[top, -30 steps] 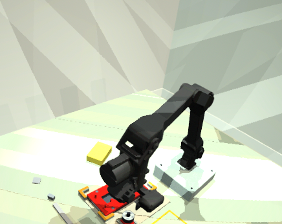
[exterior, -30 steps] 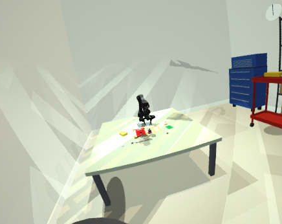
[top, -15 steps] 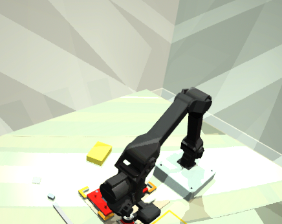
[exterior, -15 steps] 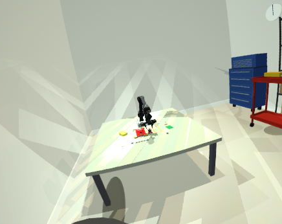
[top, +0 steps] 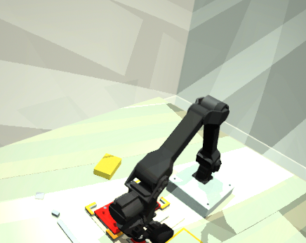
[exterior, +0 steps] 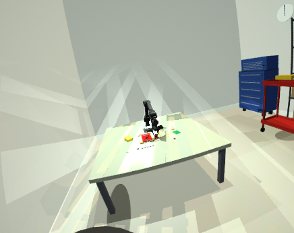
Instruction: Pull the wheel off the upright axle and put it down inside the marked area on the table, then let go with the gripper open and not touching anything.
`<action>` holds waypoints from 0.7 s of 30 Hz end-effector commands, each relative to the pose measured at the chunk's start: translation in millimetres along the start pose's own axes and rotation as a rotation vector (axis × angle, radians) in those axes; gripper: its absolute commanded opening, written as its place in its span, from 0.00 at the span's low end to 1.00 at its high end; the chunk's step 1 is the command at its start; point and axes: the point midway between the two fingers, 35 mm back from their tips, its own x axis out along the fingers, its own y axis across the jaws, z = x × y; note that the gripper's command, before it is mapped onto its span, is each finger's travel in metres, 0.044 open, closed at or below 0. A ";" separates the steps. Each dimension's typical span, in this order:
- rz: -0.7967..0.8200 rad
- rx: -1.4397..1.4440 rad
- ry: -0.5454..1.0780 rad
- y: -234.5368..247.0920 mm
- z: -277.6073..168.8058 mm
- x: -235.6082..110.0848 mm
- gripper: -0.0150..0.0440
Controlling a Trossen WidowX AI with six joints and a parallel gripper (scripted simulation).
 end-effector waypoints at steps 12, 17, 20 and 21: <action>0.000 0.000 0.001 0.0 -0.1 -3.0 0.25; 0.000 0.001 0.000 0.0 -0.1 -4.7 0.25; 0.000 0.001 0.000 0.0 0.0 -5.7 0.25; 0.000 0.001 0.000 0.0 0.0 -6.0 0.25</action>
